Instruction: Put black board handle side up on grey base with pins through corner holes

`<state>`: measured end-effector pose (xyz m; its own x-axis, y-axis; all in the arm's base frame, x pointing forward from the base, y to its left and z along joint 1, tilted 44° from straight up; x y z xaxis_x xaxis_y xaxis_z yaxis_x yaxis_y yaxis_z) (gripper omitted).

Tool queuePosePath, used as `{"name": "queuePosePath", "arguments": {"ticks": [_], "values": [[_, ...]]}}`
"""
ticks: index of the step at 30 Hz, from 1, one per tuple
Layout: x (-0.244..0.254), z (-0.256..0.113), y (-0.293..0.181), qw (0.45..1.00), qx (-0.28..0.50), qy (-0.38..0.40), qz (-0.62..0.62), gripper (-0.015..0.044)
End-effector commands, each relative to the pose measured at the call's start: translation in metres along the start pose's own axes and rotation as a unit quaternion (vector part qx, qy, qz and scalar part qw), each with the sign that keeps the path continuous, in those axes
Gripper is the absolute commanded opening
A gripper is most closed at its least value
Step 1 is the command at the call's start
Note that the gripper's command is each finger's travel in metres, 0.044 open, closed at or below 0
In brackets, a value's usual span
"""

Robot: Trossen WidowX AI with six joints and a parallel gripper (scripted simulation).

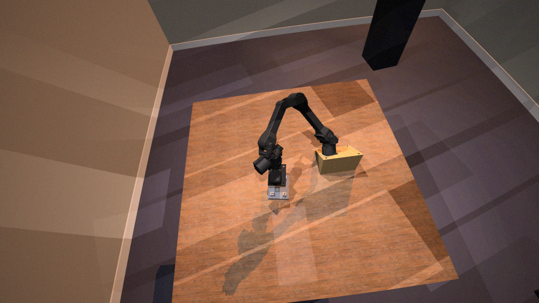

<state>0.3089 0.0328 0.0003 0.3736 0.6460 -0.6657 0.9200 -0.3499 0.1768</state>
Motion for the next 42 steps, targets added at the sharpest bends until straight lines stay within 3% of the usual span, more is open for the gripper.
{"name": "queuePosePath", "arguments": {"ticks": [1, 11, 42], "values": [[0.012, -0.002, -0.001, 1.0, -0.002, 0.006, 0.005, 0.0], [0.036, 0.0, -0.01, 1.0, -0.002, 0.003, 0.005, 0.0], [0.039, 0.018, -0.007, 1.0, -0.001, -0.004, 0.007, 0.0]]}}
Point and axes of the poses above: the point midway between the two fingers, 35 mm back from their tips, its own z axis out along the fingers, its own x axis across the jaws, y = z × x, the point moved 3 cm from there along -z, back along the fingers, and after that the axes turned 5 degrees about z, right-handed, at the moved point
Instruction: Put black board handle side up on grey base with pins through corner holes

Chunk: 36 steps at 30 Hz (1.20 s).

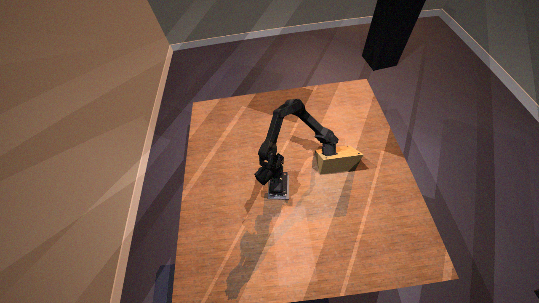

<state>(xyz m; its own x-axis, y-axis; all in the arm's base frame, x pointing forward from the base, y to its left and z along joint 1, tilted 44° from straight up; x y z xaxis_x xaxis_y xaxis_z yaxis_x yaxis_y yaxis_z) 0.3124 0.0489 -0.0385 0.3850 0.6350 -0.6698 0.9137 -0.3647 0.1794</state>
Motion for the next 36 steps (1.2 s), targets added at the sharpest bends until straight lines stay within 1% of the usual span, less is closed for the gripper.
{"name": "queuePosePath", "arguments": {"ticks": [1, 17, 26, 36], "values": [[0.001, 0.002, 0.003, 1.0, -0.005, 0.001, 0.0, 0.0], [-0.002, 0.017, -0.001, 1.0, -0.005, 0.001, -0.004, 0.0], [-0.002, 0.014, 0.001, 1.0, -0.003, 0.003, -0.001, 0.0], [0.0, 0.02, 0.001, 1.0, -0.003, 0.003, -0.003, 0.0]]}}
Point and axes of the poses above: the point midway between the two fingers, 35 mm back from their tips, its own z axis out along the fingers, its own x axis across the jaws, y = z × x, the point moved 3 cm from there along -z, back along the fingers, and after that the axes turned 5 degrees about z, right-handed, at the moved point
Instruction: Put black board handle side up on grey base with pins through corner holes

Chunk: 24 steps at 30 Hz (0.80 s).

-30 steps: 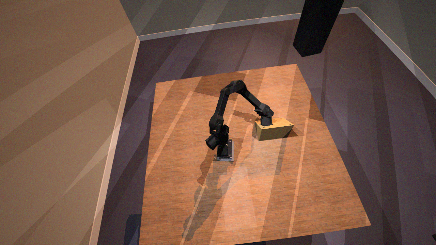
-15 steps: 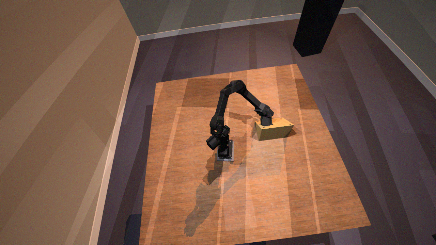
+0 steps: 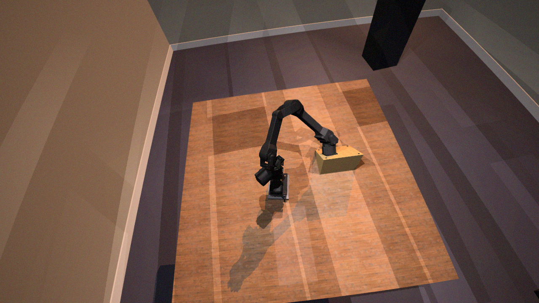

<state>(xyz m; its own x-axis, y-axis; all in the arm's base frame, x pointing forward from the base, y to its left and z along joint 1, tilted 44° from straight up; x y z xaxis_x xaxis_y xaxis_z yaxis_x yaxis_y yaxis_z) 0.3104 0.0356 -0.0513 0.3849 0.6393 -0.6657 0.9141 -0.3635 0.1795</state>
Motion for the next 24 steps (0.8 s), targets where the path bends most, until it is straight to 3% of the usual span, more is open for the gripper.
{"name": "queuePosePath", "arguments": {"ticks": [1, 18, 24], "values": [[0.0008, 0.0018, 0.0007, 1.0, -0.002, 0.0, -0.002, 0.0], [-0.0019, 0.009, -0.0011, 1.0, -0.002, 0.0, -0.004, 0.0], [-0.0013, 0.007, 0.0003, 1.0, 0.0, 0.003, 0.0, 0.0157]]}}
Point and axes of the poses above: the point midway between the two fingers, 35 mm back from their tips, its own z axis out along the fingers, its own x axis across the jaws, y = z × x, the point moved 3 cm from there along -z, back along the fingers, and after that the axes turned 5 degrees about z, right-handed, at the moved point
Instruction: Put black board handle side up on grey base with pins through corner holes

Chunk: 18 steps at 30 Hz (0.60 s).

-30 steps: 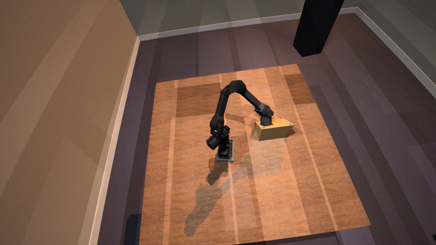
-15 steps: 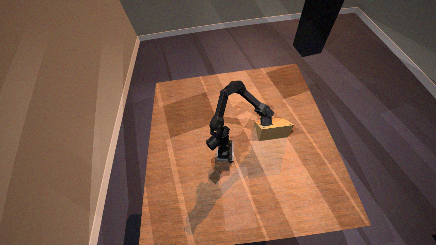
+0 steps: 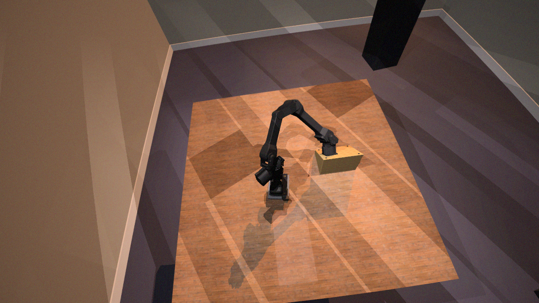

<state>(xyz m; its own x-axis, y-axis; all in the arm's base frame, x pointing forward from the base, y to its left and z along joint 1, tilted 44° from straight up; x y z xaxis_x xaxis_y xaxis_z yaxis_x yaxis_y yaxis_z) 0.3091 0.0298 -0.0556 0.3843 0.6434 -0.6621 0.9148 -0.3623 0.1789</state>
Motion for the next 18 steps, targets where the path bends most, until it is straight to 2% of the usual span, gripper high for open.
{"name": "queuePosePath", "arguments": {"ticks": [1, 11, 18], "values": [[0.0, 0.0, 0.0, 1.0, 0.0, 0.0, 0.0, 0.0184], [0.0, -0.005, 0.0, 1.0, 0.0, 0.0, 0.0, 0.044], [0.0, -0.04, -0.001, 1.0, 0.001, 0.001, 0.0, 0.044]]}}
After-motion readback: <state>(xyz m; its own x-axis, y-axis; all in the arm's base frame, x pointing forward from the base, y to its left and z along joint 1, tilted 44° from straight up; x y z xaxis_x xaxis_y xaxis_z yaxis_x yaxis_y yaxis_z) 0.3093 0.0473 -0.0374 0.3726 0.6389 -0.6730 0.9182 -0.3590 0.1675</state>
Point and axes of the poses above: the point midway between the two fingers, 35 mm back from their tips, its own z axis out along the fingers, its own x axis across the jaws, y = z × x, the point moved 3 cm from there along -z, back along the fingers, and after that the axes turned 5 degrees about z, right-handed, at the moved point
